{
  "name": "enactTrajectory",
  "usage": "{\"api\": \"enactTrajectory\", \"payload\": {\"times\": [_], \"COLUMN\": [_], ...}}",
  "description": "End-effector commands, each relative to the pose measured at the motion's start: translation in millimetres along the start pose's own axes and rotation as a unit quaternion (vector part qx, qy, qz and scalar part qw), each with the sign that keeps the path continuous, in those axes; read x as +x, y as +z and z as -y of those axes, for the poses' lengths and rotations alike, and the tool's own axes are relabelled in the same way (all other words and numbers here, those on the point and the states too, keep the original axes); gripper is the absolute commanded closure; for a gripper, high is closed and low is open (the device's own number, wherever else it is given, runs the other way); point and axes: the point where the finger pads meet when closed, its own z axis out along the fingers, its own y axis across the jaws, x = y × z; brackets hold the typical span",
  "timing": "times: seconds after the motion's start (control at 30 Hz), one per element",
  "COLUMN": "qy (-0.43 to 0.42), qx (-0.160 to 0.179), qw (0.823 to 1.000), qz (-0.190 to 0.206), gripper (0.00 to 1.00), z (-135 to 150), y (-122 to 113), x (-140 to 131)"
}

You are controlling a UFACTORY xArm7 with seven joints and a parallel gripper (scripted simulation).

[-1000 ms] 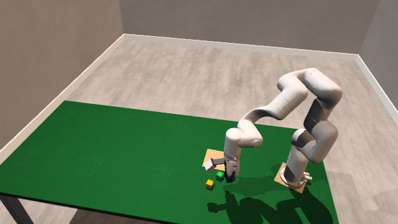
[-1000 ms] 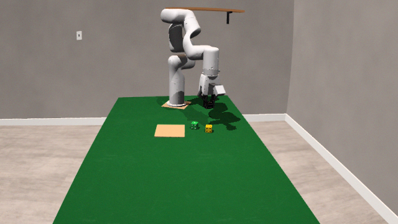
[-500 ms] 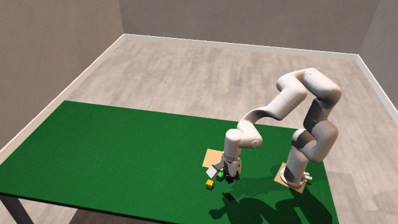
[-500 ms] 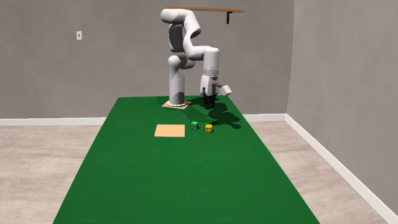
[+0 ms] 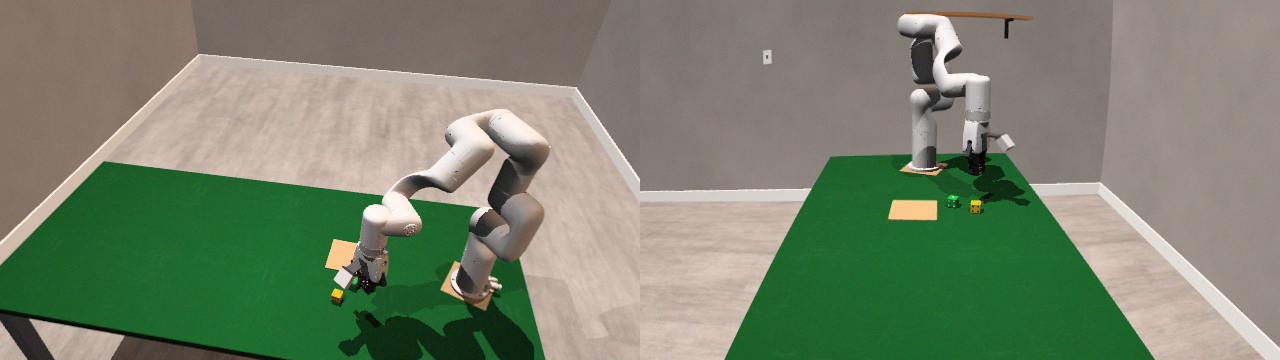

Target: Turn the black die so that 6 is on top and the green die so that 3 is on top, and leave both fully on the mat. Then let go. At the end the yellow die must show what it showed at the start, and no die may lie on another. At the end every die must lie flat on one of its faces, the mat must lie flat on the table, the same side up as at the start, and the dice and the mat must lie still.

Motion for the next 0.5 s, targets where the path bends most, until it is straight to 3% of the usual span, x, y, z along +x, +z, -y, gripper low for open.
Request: {"api": "enactTrajectory", "payload": {"times": [0.0, 0.07, 0.13, 0.37, 0.43, 0.47], "qy": [-0.013, -0.021, -0.024, -0.04, -0.04, -0.044], "qx": [-0.01, -0.017, -0.019, -0.037, -0.037, -0.043], "qw": [0.998, 0.995, 0.993, 0.975, 0.975, 0.966], "qz": [-0.06, -0.1, -0.113, -0.214, -0.214, -0.25], "gripper": [0.73, 0.73, 0.73, 0.73, 0.73, 0.73], "z": [-15, -25, -28, -49, -49, -55], "y": [-20, -33, -37, -67, -67, -76], "x": [8, 11, 12, 16, 16, 15]}}
